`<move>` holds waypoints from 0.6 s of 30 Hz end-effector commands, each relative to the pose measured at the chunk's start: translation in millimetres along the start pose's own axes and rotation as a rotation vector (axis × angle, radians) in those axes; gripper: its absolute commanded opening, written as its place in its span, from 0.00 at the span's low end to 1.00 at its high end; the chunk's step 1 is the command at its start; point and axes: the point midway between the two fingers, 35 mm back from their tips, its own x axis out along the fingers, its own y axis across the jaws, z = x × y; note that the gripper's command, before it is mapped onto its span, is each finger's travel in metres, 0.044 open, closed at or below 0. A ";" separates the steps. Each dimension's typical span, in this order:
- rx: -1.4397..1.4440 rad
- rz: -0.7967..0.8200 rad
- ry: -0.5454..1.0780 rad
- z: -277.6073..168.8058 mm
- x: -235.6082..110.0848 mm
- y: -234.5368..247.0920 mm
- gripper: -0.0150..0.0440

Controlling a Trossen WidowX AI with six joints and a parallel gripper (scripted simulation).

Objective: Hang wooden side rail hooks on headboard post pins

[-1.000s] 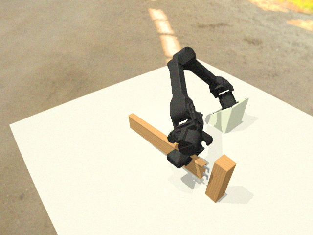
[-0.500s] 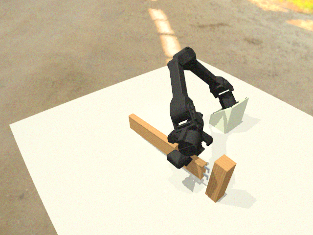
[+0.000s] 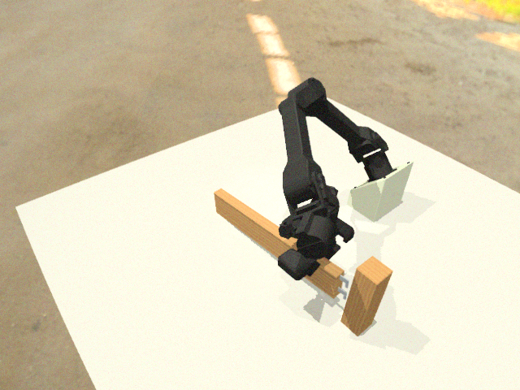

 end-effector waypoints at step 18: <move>-0.004 0.009 0.003 -5.9 -2.4 -1.4 0.25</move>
